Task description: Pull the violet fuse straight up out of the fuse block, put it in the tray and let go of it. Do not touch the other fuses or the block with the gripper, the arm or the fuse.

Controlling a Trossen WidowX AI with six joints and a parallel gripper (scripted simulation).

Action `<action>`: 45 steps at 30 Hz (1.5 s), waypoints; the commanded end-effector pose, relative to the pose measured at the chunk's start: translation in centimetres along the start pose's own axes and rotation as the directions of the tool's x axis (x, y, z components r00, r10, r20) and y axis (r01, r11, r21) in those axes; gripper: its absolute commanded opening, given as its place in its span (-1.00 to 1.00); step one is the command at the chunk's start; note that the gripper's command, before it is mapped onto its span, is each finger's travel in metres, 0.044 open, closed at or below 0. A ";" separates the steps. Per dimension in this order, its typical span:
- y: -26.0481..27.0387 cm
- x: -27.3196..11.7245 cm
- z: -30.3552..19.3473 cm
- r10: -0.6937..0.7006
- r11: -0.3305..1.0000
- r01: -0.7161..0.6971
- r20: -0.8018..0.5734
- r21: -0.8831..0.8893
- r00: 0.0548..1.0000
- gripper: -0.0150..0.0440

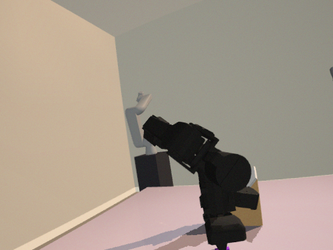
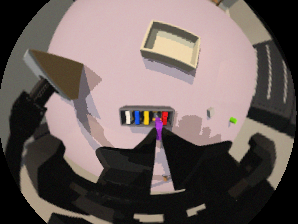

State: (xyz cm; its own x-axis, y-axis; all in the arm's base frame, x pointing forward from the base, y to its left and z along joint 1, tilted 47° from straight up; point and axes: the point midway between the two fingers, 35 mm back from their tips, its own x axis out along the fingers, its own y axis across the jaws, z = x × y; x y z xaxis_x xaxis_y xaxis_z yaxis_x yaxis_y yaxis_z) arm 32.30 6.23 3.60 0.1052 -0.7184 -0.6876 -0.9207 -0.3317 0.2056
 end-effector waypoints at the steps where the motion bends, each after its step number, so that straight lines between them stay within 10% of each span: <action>1: 0.0 -0.8 0.0 -0.001 1.000 0.001 0.004 0.004 1.000 -0.49; 45: -4.1 -0.8 18.2 -0.006 1.000 0.006 0.012 0.006 1.000 -0.49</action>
State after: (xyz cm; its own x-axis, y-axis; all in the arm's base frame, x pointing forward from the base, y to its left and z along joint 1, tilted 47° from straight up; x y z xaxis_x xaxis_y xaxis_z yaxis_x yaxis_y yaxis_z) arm 29.11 19.35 -8.98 0.1083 -0.7114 -0.6944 -0.9190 -0.3381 0.2030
